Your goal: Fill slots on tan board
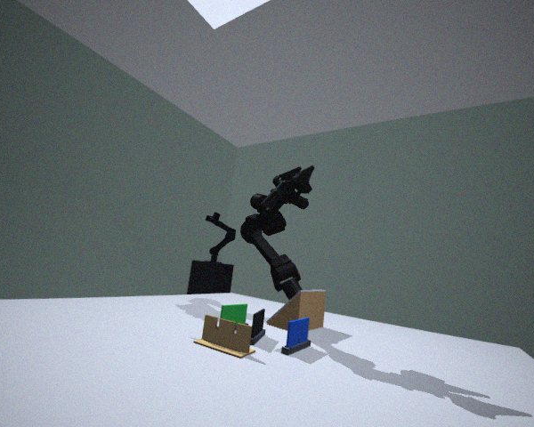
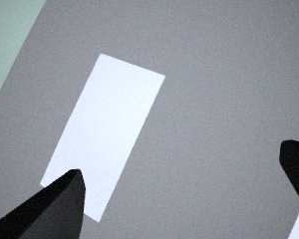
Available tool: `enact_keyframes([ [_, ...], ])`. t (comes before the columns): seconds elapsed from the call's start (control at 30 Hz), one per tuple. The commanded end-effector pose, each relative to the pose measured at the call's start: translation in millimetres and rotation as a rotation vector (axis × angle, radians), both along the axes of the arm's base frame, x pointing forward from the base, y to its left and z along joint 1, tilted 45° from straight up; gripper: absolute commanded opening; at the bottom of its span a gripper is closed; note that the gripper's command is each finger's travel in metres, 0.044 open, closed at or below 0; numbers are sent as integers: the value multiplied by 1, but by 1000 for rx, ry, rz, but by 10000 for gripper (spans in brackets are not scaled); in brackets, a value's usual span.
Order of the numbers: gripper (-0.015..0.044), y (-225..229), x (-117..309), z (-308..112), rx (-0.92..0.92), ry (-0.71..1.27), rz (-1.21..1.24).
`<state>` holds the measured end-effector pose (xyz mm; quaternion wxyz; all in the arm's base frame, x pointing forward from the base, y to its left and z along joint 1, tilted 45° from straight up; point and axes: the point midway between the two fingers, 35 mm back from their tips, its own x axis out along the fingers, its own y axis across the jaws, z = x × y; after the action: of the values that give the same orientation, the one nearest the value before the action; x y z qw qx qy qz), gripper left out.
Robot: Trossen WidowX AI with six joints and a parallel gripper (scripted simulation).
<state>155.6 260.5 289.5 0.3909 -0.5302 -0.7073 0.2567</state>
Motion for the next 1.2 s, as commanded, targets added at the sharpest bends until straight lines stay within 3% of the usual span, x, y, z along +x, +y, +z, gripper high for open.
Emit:
enact_keyframes([
  [0.0, 374, 1, 3, 0, -4, 22, -5],
  [0.07, 321, 5, 25, -5, -36, 196, -48],
  [0.23, 190, 7, 103, -38, -107, 841, -249],
  [0.3, 189, 2, 125, -53, -112, 1045, -330],
  [0.63, 189, -29, 177, -113, -60, 1651, -644],
  [0.93, 189, -78, 193, -167, 89, 2107, -1016],
  [1.17, 189, -124, 185, -198, 270, 2351, -1360],
])
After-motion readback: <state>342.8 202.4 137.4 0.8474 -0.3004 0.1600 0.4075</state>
